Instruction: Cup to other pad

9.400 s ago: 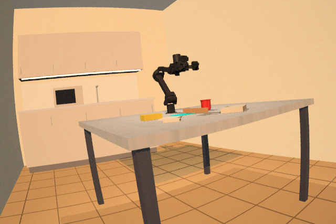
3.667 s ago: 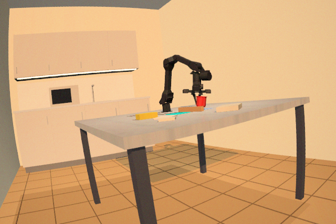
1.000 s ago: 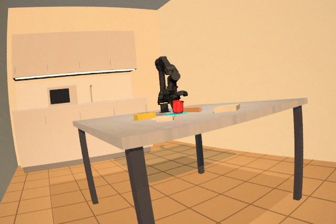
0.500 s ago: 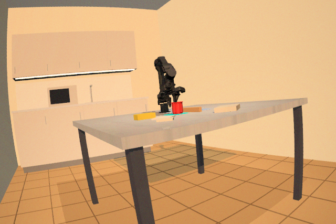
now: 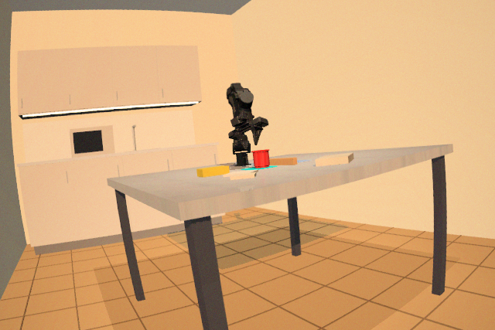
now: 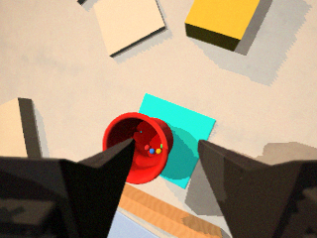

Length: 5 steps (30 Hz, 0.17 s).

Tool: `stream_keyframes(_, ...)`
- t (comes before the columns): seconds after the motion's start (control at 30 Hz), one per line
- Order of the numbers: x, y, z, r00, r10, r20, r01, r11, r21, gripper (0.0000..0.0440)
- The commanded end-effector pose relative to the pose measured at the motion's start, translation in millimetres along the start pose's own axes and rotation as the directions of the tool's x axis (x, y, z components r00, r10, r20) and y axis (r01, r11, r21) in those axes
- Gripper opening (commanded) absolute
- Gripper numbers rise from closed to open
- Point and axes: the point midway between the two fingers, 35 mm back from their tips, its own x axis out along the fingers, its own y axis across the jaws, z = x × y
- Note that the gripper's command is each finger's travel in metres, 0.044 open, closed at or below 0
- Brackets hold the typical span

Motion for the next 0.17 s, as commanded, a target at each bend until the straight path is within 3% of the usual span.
stream_keyframes(0.0,-9.7,1.3,5.5,1.000,0.018,0.014,-0.018,1.000,0.001,0.0295)
stream_keyframes(0.13,-21.1,2.2,13.0,0.999,0.034,0.031,-0.034,0.999,0.016,0.0379)
